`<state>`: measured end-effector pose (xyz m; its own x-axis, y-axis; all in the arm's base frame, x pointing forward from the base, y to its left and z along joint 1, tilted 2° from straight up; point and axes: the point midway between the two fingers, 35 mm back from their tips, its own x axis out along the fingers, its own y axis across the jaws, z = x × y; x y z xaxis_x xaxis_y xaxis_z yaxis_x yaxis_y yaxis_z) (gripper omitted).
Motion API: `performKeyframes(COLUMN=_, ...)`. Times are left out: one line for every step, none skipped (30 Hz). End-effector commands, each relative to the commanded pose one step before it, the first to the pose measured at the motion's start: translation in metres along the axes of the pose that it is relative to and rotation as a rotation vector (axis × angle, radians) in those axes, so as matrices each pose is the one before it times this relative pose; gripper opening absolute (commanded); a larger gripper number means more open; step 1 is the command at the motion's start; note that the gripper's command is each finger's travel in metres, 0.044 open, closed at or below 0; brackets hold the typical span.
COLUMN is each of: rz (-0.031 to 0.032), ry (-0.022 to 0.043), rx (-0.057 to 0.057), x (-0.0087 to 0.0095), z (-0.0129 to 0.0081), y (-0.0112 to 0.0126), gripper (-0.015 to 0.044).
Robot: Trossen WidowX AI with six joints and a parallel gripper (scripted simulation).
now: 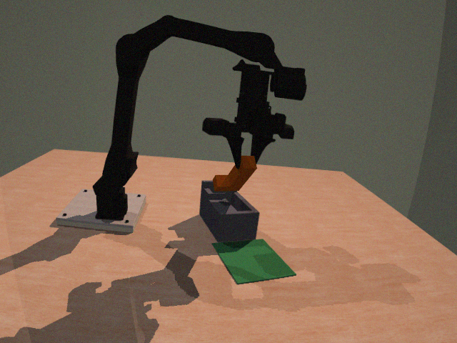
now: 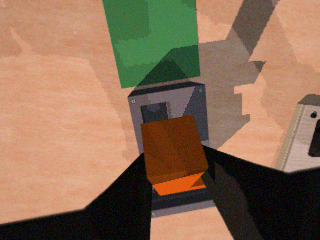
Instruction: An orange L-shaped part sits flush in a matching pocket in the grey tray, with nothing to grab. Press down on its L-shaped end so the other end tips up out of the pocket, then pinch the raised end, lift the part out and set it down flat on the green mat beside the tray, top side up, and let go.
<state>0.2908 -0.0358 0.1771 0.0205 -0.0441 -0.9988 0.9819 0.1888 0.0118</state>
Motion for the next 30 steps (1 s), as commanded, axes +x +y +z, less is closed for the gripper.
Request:
performKeyframes(rz=0.00068, ry=0.00234, rx=-0.0003, x=0.00051, z=0.01909, y=-0.00111, gripper=0.0)
performKeyframes(rz=-0.00004, ry=-0.00036, rx=0.0, x=0.00001, z=0.00453, y=-0.00051, gripper=0.0)
performKeyframes(rz=-0.00004, ry=-0.00036, rx=0.0, x=0.0, z=0.00451, y=-0.00049, gripper=0.0)
performKeyframes(rz=-0.00004, ry=-0.00036, rx=0.0, x=-0.00001, z=0.00451, y=-0.00047, gripper=0.0)
performKeyframes(rz=-0.00004, ry=-0.00036, rx=0.0, x=-0.00001, z=0.0045, y=-0.00045, gripper=0.0)
performKeyframes(rz=-0.00004, ry=-0.00035, rx=0.0, x=-0.00002, z=0.00449, y=-0.00043, gripper=0.0)
performKeyframes(rz=-0.00004, ry=-0.00035, rx=0.0, x=-0.00002, z=0.00447, y=-0.00041, gripper=0.0)
performKeyframes(rz=-0.00004, ry=-0.00035, rx=0.0, x=-0.00002, z=0.00446, y=-0.00041, gripper=0.0)
performKeyframes(rz=-0.00004, ry=-0.00035, rx=0.0, x=-0.00003, z=0.00444, y=-0.00041, gripper=0.0)
performKeyframes(rz=-0.00004, ry=-0.00035, rx=0.0, x=-0.00003, z=0.00442, y=-0.00041, gripper=0.0)
performKeyframes(rz=-0.00004, ry=-0.00034, rx=0.0, x=-0.00003, z=0.00439, y=-0.00041, gripper=0.0)
performKeyframes(rz=-0.00004, ry=-0.00034, rx=0.0, x=-0.00003, z=0.00437, y=-0.0004, gripper=0.0)
performKeyframes(rz=-0.00004, ry=-0.00034, rx=0.0, x=-0.00003, z=0.00434, y=-0.00039, gripper=0.0)
performKeyframes(rz=-0.00004, ry=-0.00034, rx=0.0, x=-0.00003, z=0.00431, y=-0.00039, gripper=0.0)
performKeyframes(rz=-0.00004, ry=-0.00033, rx=0.0, x=-0.00003, z=0.00429, y=-0.00038, gripper=0.0)
performKeyframes(rz=-0.00004, ry=-0.00033, rx=0.0, x=-0.00003, z=0.00426, y=-0.00038, gripper=0.0)
performKeyframes(rz=-0.00004, ry=-0.00033, rx=0.0, x=-0.00003, z=0.00424, y=-0.00037, gripper=0.0)
performKeyframes(rz=-0.00004, ry=-0.00033, rx=0.0, x=-0.00004, z=0.00421, y=-0.00037, gripper=0.0)
performKeyframes(rz=-0.00004, ry=-0.00032, rx=0.0, x=-0.00004, z=0.00419, y=-0.00036, gripper=0.0)
performKeyframes(rz=-0.00004, ry=-0.00032, rx=0.0, x=-0.00004, z=0.00417, y=-0.00035, gripper=0.0)
performKeyframes(rz=-0.00004, ry=-0.00032, rx=0.0, x=-0.00004, z=0.00416, y=-0.00035, gripper=0.0)
performKeyframes(rz=-0.00004, ry=-0.00032, rx=0.0, x=-0.00004, z=0.0042, y=-0.00035, gripper=0.0)
performKeyframes(rz=-0.00004, ry=-0.00033, rx=0.0, x=-0.00004, z=0.00426, y=-0.00035, gripper=0.0)
performKeyframes(rz=-0.00004, ry=-0.00033, rx=0.0, x=-0.00004, z=0.00433, y=-0.00035, gripper=0.0)
performKeyframes(rz=-0.00004, ry=-0.00031, rx=0.0, x=-0.00003, z=0.00408, y=-0.00035, gripper=0.0)
performKeyframes(rz=-0.00004, ry=-0.00031, rx=0.0, x=-0.00001, z=0.00399, y=-0.0004, gripper=0.0)
performKeyframes(rz=-0.00004, ry=-0.00026, rx=0.0, x=0.0, z=0.00332, y=-0.00037, gripper=0.0)
performKeyframes(rz=-0.00003, ry=-0.00017, rx=0.0, x=0.00001, z=0.00212, y=-0.00026, gripper=0.0)
performKeyframes(rz=-0.00001, ry=-0.00006, rx=0.0, x=0.0, z=0.00072, y=-0.00009, gripper=0.0)
performKeyframes(rz=0.0, ry=0.0, rx=0.0, x=0.0, z=0.0, y=0.0, gripper=0.0)
